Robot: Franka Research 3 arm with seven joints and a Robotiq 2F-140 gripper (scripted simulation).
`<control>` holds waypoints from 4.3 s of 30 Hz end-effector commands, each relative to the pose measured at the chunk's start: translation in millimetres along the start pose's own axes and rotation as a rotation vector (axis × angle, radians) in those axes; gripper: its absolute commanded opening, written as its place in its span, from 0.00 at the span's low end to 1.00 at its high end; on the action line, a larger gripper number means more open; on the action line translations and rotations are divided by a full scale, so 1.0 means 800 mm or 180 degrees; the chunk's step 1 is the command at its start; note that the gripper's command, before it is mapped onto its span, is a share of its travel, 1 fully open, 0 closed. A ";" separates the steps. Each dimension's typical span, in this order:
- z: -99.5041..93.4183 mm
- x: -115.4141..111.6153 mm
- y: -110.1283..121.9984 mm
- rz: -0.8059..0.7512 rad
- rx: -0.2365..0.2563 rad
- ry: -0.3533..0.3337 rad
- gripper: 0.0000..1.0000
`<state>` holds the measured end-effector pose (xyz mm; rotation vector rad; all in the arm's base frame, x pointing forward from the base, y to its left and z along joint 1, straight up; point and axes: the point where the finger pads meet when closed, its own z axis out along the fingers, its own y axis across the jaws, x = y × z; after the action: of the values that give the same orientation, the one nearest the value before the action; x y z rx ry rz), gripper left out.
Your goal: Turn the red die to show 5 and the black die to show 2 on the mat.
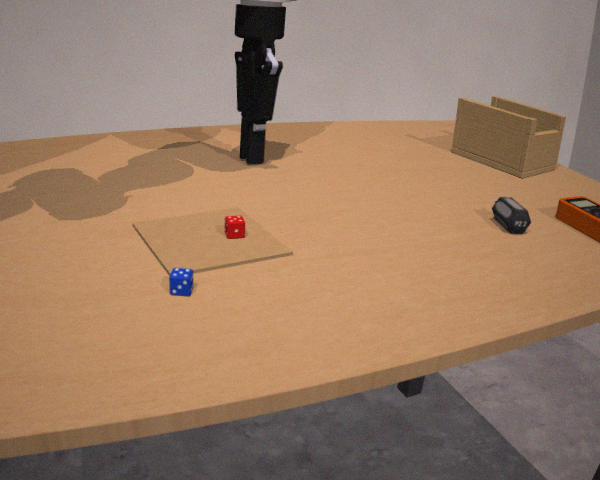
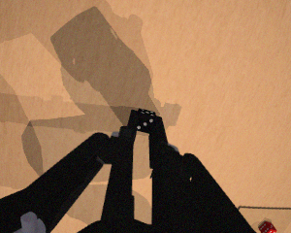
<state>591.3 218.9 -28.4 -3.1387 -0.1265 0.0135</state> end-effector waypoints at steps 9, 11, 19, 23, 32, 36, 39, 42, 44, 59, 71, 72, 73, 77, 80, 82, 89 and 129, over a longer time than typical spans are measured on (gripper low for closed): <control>0.000 0.001 0.000 0.0011 -0.0001 0.0008 0.18; 0.000 0.001 0.000 0.0011 -0.0001 0.0008 0.18; 0.000 0.001 0.000 0.0011 -0.0001 0.0008 0.18; 0.000 0.001 0.000 0.0011 -0.0001 0.0008 0.18; -0.004 0.001 0.000 0.0011 -0.0001 0.0008 0.18; -0.024 0.001 0.000 0.0011 -0.0001 0.0008 0.18; -0.049 0.001 0.000 0.0011 -0.0001 0.0008 0.18; -0.059 0.001 0.000 0.0011 -0.0001 0.0008 0.18; -0.078 0.001 0.000 0.0011 -0.0001 0.0008 0.18; -0.125 0.001 0.000 0.0011 -0.0001 0.0008 0.18; -0.122 0.001 -0.002 0.0811 -0.0001 -0.0001 0.18; -0.121 0.001 -0.002 0.0869 -0.0001 -0.0002 0.18; -0.121 0.001 -0.002 0.0927 -0.0001 -0.0002 0.18; -0.121 0.001 -0.002 0.0989 -0.0001 -0.0003 0.18; -0.120 0.002 -0.003 0.1281 -0.0001 -0.0005 0.18; -0.120 0.002 -0.003 0.1353 -0.0001 -0.0006 0.18; -0.118 0.002 -0.004 0.1763 -0.0002 -0.0009 0.18; -0.114 0.005 -0.009 0.3899 -0.0006 -0.0008 0.18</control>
<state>594.7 224.3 62.5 -2.7679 1.4905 0.0241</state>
